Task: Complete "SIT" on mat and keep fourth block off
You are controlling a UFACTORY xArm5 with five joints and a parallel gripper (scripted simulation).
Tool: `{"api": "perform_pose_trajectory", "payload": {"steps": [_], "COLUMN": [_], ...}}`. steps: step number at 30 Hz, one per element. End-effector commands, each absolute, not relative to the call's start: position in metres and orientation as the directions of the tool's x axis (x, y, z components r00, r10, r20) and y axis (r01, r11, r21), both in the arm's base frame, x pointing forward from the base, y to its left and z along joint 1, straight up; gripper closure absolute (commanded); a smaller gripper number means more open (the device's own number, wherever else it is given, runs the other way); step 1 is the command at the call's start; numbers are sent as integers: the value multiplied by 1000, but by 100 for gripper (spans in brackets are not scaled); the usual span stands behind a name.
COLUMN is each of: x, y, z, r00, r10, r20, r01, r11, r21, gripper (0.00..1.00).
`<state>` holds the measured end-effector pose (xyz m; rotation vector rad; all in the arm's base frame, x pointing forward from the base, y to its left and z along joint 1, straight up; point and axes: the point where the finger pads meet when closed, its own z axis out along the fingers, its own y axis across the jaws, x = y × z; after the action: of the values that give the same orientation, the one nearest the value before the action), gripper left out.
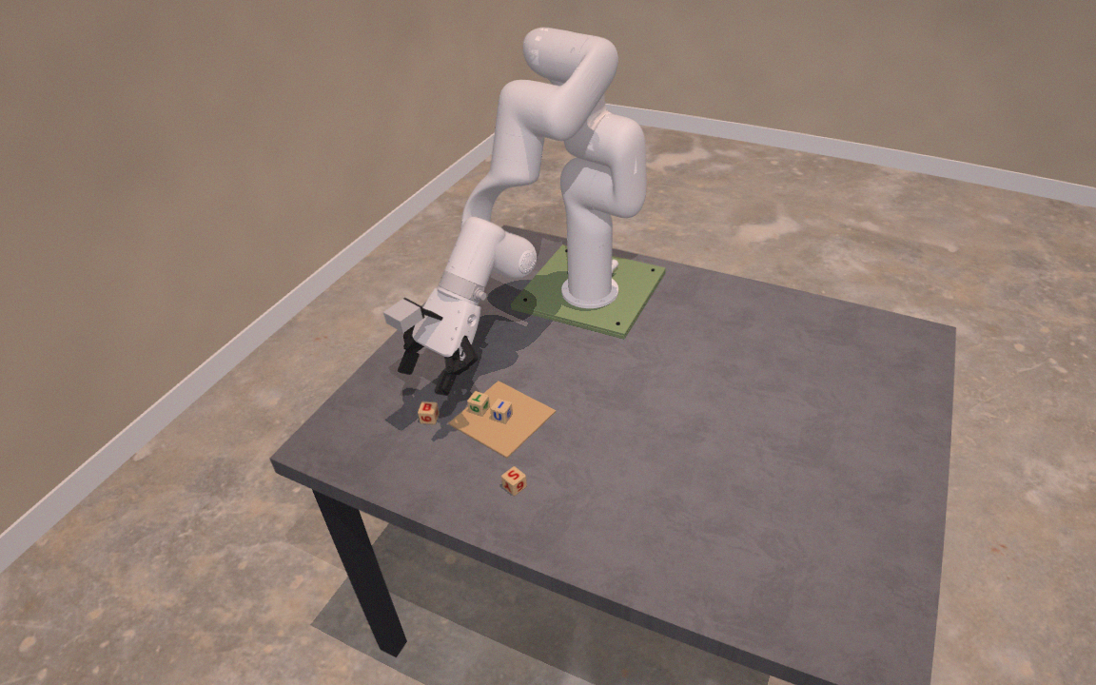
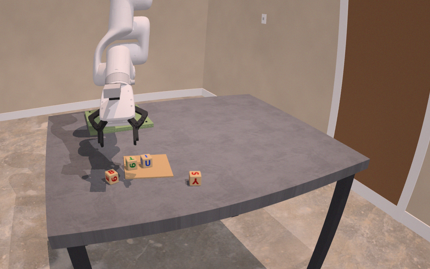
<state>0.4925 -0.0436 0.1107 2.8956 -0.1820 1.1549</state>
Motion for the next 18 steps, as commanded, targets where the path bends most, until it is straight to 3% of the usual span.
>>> {"api": "perform_pose_trajectory", "payload": {"steps": [1, 18], "x": [495, 476], "y": [-47, -56], "z": [104, 89], "r00": [671, 531], "r10": [-77, 8], "r20": [737, 847], "r01": [-103, -81], "r11": [-995, -995], "r21": [-9, 59], "gripper": [0, 0]}}
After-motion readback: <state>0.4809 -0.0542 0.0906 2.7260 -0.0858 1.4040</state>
